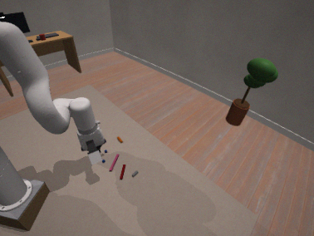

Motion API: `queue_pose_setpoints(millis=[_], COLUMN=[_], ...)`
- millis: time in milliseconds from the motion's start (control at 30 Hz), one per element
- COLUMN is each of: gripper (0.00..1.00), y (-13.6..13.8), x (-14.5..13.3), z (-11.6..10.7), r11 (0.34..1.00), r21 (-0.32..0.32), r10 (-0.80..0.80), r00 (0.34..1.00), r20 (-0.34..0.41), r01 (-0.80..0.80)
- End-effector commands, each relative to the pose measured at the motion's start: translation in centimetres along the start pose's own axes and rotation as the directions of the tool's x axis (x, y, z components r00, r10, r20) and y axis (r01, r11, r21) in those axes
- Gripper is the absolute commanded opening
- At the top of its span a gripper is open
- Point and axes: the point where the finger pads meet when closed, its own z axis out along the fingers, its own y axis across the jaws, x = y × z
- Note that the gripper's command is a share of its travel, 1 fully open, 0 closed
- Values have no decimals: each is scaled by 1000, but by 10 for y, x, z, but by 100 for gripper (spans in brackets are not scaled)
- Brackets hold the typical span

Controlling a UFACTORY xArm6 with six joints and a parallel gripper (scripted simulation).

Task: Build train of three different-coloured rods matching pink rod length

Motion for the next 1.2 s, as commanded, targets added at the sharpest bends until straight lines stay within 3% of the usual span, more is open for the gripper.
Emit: queue_pose_setpoints(millis=[0, 1167], gripper=[4, 4], y=[-1, -1], x=[0, 0], z=[-1, 12], r11=[1000, 1000], r21=[3, 3], r10=[0, 0], r00=[1000, 1000], r20=[1, 1], r01=[0, 0])
